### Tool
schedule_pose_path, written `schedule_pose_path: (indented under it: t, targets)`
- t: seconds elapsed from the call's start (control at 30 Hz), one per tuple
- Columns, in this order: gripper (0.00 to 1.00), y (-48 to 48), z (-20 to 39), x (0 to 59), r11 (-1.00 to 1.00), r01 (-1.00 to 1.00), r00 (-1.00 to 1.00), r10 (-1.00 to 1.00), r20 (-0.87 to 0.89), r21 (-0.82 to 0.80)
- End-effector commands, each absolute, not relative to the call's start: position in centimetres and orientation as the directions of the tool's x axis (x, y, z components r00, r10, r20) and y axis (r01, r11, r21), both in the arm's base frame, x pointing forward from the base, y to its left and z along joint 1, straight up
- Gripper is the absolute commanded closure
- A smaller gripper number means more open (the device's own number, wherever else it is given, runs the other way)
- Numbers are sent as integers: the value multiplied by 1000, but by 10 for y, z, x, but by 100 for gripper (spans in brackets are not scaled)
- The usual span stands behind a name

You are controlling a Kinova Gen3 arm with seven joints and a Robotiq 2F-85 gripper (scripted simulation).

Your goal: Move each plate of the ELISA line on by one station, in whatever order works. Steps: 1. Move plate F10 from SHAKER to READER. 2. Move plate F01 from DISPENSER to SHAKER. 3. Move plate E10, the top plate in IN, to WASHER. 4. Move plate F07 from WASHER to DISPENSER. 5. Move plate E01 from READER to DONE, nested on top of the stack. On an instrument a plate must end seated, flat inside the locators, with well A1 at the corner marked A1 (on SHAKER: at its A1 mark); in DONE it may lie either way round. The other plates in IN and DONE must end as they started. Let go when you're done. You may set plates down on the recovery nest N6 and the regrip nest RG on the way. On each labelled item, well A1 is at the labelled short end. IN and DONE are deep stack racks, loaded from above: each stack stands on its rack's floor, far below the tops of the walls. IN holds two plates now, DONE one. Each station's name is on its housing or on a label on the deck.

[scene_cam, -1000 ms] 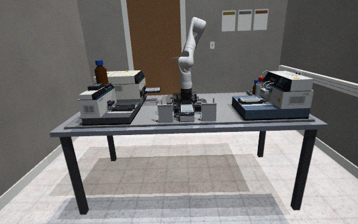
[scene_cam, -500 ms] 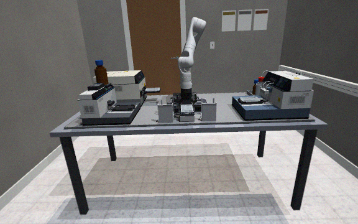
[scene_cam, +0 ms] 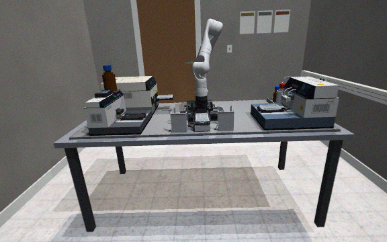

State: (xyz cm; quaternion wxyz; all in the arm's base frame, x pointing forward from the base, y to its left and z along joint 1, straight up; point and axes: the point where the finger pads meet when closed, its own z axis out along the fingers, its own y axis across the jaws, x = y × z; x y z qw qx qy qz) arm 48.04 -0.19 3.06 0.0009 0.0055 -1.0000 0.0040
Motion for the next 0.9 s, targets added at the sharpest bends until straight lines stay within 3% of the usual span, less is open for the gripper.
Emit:
schedule_pose_path:
  t: [0.0, 0.87]
  targets:
    - [6, -2, 29, 481, 1000, -9, -1000, -9, -1, -6]
    - [6, -3, 21, 481, 1000, -9, -1000, -9, -2, -7]
